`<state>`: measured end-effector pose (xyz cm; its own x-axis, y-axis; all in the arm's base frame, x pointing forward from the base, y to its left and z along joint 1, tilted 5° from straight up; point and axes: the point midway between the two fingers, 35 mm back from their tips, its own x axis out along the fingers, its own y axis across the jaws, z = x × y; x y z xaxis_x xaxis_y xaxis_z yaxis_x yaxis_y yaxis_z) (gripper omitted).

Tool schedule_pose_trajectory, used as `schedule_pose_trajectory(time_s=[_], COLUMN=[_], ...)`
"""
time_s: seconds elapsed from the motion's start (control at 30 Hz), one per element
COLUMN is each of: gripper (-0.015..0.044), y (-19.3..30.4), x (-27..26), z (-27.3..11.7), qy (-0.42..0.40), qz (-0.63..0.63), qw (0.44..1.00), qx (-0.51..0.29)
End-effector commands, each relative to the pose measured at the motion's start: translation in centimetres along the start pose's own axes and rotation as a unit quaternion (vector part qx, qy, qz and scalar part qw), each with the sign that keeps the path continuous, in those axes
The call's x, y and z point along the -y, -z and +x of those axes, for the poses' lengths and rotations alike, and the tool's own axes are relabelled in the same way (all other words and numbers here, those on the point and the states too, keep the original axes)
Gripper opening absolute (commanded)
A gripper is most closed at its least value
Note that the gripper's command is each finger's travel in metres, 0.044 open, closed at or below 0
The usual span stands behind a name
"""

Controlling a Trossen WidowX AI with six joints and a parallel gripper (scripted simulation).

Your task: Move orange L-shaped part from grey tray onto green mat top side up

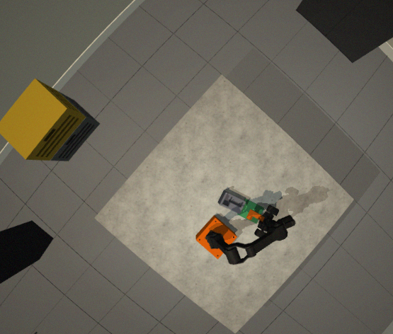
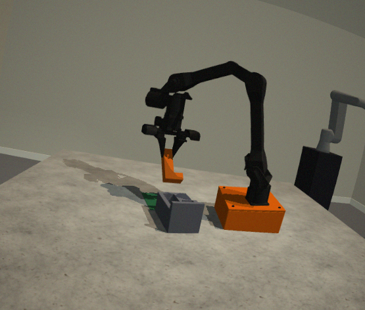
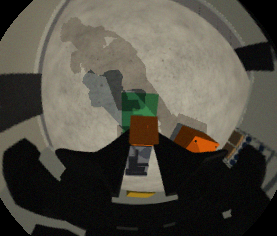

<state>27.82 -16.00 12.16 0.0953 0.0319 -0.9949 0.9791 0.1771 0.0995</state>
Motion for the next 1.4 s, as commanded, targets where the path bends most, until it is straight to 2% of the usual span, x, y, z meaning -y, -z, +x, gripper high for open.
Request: schedule_pose_trajectory(time_s=[0.0, 1.37], gripper=[0.0000, 0.0000], y=[0.1, 0.2], x=[0.1, 0.1], z=[0.9, 7.4], qy=[0.002, 0.002], qz=[-0.002, -0.002], qw=[1.000, 1.000], qx=[-0.005, -0.005])
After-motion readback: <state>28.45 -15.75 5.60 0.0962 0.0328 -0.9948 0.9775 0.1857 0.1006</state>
